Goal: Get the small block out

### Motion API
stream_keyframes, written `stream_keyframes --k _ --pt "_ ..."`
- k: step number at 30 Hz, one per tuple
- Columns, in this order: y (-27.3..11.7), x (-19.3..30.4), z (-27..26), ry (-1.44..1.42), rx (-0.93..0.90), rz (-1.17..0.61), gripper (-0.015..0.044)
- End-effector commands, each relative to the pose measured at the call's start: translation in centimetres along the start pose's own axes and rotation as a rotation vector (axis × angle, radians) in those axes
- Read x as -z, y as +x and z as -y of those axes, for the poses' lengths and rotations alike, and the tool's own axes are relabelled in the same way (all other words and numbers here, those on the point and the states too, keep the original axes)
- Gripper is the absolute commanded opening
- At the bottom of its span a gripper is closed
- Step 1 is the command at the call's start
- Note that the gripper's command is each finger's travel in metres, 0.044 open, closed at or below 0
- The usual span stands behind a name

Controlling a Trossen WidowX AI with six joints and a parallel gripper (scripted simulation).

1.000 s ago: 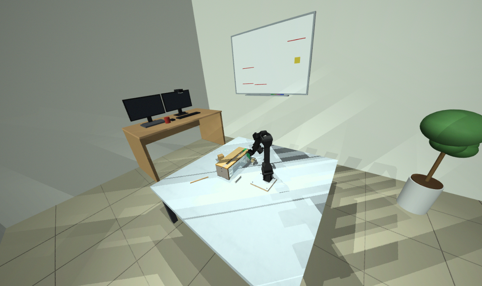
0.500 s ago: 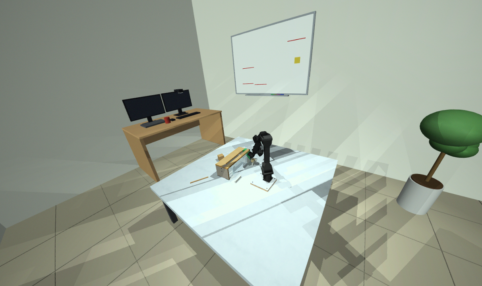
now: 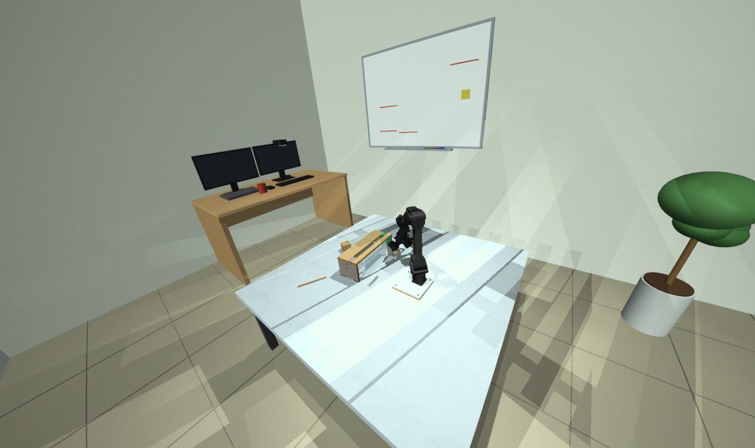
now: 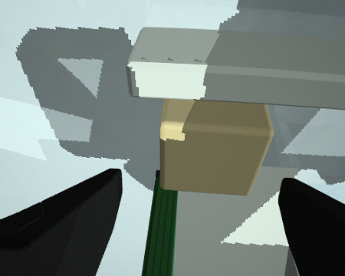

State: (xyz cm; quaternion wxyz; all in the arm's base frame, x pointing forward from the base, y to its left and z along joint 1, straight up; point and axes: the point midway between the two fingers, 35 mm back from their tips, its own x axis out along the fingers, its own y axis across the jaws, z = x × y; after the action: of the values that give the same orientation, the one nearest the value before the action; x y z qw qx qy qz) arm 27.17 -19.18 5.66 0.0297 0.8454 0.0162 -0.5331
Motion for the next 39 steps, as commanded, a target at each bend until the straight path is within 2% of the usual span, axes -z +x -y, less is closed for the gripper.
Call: stream_keyframes --k 1,12,20,23,25,34,39 --pt "0.7 -0.3 0.1 0.004 0.006 -0.001 0.0285" --pt "2.0 -0.9 0.2 0.004 0.006 -0.001 0.0285" --pt "2.0 -0.9 0.2 0.004 0.006 -0.001 0.0075" --pt "2.0 -0.9 0.2 0.004 0.006 -0.001 0.0055" --pt "1.9 -0.8 0.0 -0.016 0.002 -0.005 0.0003" --pt "-3.3 1.4 0.1 0.0 0.003 0.001 0.0" --pt "-3.8 1.6 0.2 0.004 0.002 0.002 0.0"
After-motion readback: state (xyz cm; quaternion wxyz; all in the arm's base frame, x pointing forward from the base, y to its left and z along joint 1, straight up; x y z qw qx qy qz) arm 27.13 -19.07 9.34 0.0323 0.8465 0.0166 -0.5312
